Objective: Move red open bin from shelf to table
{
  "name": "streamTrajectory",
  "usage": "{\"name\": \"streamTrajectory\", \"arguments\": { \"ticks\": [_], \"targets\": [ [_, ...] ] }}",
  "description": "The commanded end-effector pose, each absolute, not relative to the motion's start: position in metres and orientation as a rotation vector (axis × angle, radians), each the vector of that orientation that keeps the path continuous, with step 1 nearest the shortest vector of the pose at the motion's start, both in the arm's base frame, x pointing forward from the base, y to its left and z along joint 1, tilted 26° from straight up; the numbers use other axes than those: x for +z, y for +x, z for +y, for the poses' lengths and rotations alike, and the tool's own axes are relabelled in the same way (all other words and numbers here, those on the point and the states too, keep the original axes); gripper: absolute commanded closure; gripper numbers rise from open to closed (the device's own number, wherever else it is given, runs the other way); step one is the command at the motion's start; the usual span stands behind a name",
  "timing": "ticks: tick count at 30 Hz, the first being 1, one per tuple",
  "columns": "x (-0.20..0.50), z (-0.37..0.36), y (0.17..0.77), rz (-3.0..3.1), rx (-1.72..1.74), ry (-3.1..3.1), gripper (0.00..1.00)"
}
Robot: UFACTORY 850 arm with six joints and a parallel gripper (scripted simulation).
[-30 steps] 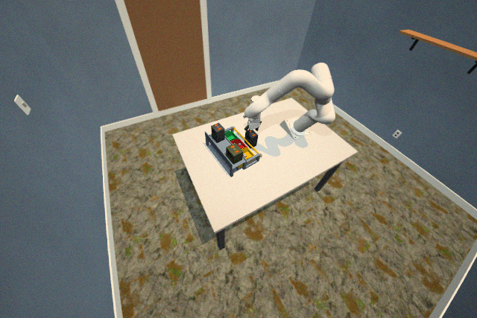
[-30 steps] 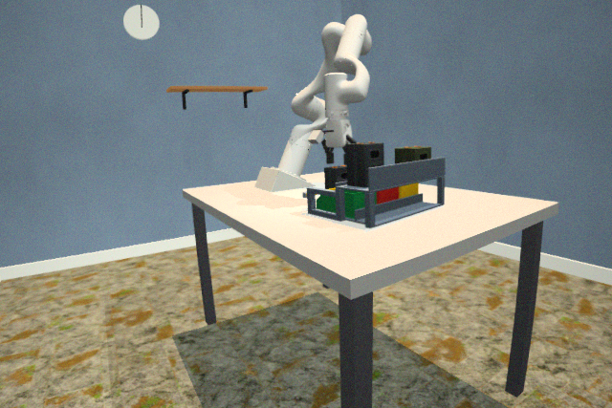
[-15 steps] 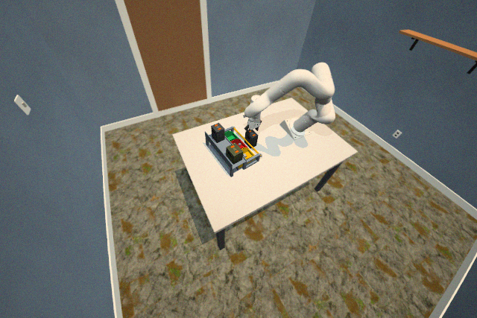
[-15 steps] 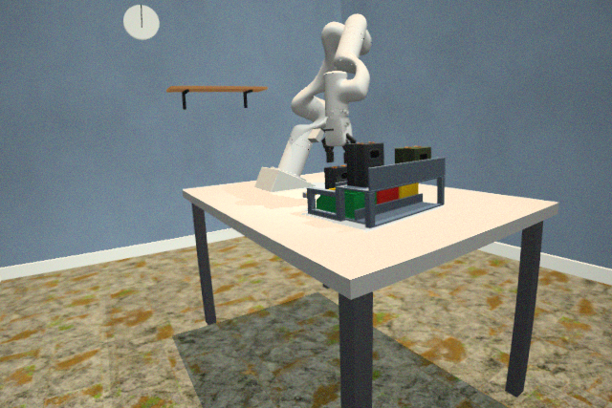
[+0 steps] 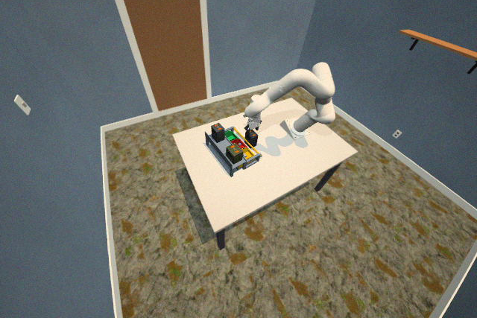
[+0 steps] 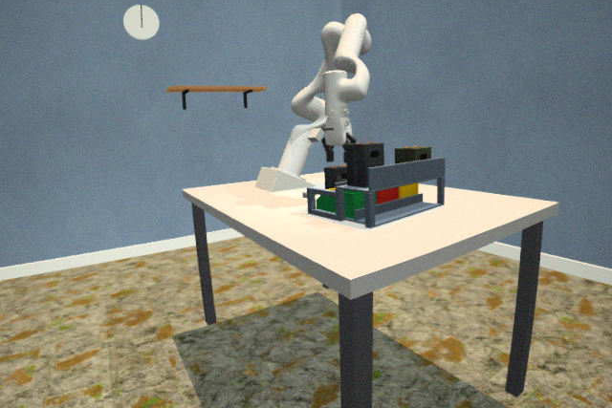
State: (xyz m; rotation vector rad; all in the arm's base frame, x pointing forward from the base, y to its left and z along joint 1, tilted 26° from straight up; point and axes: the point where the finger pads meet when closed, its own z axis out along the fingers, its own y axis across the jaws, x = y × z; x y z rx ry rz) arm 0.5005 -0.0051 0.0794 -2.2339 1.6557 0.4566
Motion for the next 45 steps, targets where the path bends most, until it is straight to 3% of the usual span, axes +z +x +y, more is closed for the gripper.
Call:
{"name": "streamTrajectory", "arguments": {
  "ticks": [1, 35, 45],
  "targets": [
    [0.08, -0.005, 0.501, 1.656, 0.454, -2.234, 0.0],
    [0.081, -0.006, 0.501, 1.656, 0.454, -2.234, 0.0],
    [0.054, 0.007, 0.5, 1.656, 0.454, -2.234, 0.0]
  ]
}}
